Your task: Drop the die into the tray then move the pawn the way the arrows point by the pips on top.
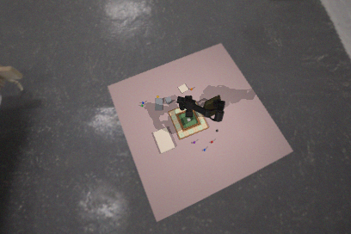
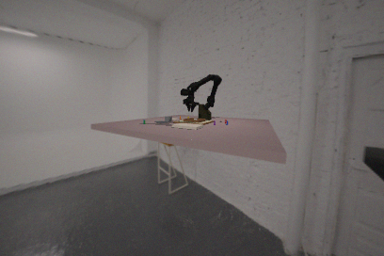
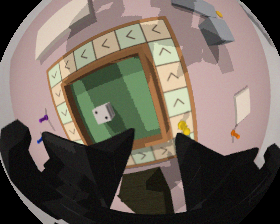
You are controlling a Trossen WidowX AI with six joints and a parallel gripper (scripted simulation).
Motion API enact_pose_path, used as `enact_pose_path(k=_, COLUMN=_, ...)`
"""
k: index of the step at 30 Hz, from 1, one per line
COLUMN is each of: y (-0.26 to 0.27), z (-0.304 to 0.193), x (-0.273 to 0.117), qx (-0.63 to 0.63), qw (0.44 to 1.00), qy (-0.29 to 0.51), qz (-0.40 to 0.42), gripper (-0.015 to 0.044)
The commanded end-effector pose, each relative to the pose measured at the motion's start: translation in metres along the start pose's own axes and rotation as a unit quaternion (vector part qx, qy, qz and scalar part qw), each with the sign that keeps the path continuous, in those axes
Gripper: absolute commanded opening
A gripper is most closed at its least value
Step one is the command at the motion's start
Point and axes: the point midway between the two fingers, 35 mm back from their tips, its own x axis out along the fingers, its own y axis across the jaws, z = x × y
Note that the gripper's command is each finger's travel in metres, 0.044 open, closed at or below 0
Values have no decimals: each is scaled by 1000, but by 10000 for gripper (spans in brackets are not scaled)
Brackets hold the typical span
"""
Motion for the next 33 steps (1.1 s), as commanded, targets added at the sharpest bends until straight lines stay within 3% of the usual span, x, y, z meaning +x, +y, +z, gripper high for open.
enact_pose_path(k=1, y=-46, z=-12, x=15, qx=-343, qw=939, qy=-4, qz=18, gripper=200)
enact_pose_path(k=10, y=-63, z=-19, x=22, qx=-532, qw=846, qy=-14, qz=24, gripper=200)
enact_pose_path(k=33, y=-61, z=-22, x=36, qx=-535, qw=845, qy=-14, qz=25, gripper=200)
